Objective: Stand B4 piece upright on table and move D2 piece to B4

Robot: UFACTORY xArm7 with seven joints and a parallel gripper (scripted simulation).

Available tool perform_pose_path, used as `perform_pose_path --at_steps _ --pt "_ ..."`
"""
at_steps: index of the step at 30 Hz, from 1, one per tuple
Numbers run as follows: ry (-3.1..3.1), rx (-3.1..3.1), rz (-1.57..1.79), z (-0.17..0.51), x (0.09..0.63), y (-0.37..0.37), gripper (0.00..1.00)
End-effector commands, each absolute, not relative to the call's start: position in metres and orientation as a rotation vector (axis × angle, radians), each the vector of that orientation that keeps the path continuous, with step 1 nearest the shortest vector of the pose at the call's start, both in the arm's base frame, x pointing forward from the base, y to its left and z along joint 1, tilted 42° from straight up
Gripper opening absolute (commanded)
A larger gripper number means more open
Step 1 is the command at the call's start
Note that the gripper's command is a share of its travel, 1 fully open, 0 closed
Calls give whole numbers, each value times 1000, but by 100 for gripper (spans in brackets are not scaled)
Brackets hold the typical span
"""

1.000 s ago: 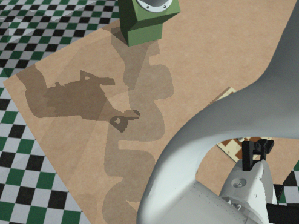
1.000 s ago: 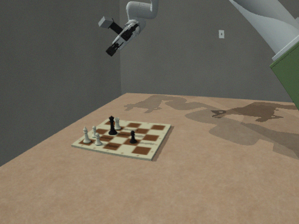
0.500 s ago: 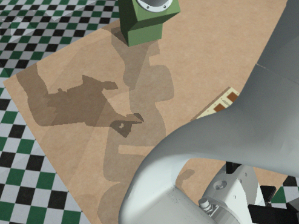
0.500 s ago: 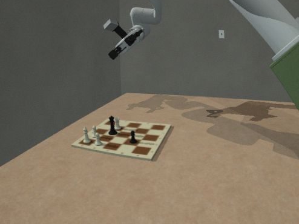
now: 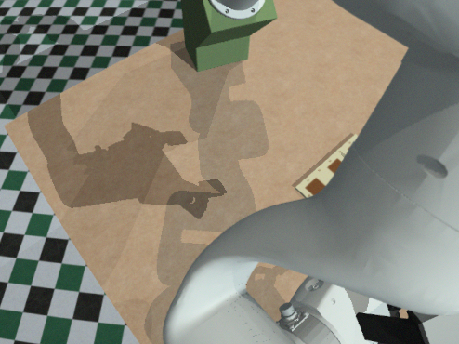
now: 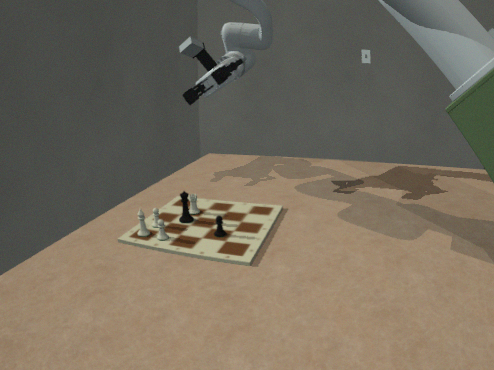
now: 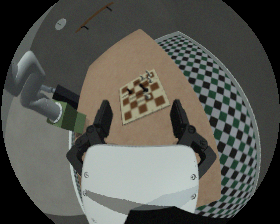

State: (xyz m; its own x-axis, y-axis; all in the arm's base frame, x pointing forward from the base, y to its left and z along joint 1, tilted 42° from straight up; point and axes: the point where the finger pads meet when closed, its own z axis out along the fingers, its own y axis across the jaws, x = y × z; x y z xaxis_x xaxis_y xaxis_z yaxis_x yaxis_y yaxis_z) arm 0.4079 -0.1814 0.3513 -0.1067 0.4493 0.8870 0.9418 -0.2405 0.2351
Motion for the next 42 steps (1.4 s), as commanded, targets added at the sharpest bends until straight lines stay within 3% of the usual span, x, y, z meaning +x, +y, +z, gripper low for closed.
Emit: perform_pose_path --at_steps 1,42 --pt "-1539 -1671 -1333 352 408 -183 100" --pt "-1595 -1445 -1510 297 418 -200 100"
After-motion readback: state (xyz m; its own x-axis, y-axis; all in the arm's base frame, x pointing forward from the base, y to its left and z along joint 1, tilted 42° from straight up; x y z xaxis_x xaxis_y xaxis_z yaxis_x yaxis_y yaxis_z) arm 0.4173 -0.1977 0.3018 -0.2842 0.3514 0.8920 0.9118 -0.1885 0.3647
